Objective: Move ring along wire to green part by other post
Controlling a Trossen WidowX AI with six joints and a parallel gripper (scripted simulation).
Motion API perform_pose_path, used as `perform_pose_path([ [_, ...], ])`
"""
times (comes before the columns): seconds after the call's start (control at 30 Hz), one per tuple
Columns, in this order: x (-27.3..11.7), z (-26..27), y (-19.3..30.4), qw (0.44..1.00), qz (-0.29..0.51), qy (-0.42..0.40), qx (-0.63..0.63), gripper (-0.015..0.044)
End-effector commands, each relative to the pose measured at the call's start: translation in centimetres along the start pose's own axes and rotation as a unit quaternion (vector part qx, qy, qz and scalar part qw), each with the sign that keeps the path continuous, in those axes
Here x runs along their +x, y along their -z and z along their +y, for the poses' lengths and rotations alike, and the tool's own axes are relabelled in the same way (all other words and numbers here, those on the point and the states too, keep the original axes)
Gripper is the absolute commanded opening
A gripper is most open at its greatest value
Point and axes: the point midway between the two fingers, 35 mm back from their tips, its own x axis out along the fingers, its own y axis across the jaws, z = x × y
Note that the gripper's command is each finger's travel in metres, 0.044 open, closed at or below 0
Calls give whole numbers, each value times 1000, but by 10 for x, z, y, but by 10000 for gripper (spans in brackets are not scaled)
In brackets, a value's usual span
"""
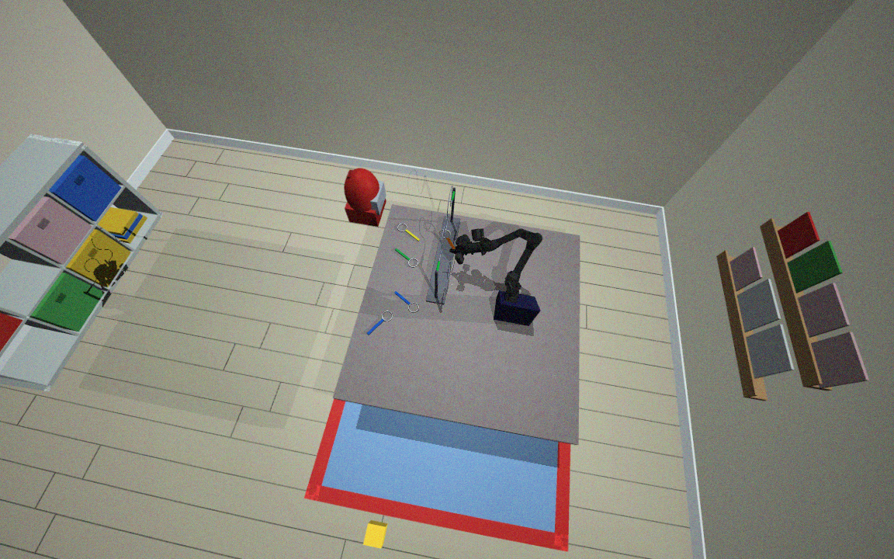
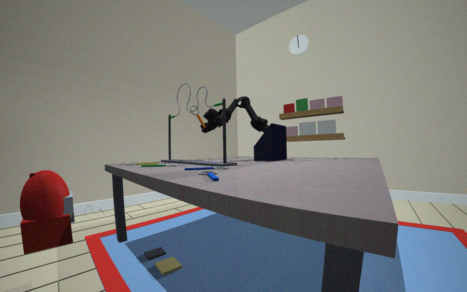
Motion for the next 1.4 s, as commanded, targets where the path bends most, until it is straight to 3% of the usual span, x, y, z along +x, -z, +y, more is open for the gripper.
perform_pose_path([
  [0.0,-2,13,2,999,7,-17,33,-150],
  [0.67,-20,79,-17,964,31,-129,232,-150],
  [1.37,-55,130,-68,861,56,-246,442,-150],
])
